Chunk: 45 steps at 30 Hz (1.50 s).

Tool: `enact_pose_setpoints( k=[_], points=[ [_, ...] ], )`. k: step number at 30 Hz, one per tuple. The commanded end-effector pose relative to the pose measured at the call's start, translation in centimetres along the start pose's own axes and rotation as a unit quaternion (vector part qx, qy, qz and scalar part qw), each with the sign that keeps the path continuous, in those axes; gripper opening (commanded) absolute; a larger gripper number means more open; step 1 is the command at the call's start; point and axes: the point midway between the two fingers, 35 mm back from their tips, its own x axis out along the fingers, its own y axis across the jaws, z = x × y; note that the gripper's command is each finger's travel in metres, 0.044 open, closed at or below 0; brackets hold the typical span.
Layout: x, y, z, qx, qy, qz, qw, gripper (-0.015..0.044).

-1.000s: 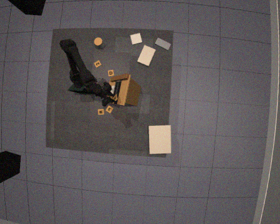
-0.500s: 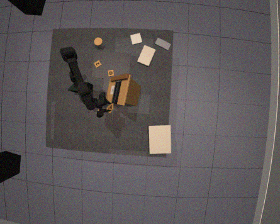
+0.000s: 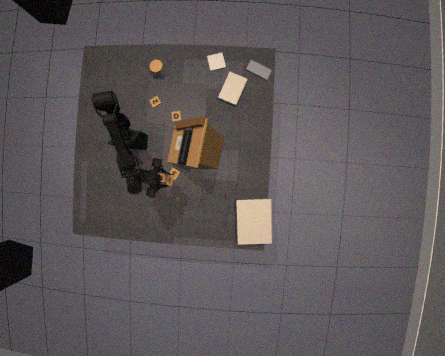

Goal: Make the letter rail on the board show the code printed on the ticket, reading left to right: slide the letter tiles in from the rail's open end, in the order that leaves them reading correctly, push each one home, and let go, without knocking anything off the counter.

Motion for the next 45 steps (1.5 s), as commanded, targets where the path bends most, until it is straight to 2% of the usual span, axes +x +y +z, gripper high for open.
enact_pose_setpoints(
  k=[1, 13, 45],
  points=[
    [0.0, -0.4, -0.2, 0.016, -0.007, 0.007, 1.000, 0.0000],
    [4.9, -0.2, -0.1, 0.015, -0.008, 0.008, 1.000, 0.0000],
    [4.8, 1.0, 0.1, 0.016, -0.008, 0.008, 1.000, 0.0000]
  ],
)
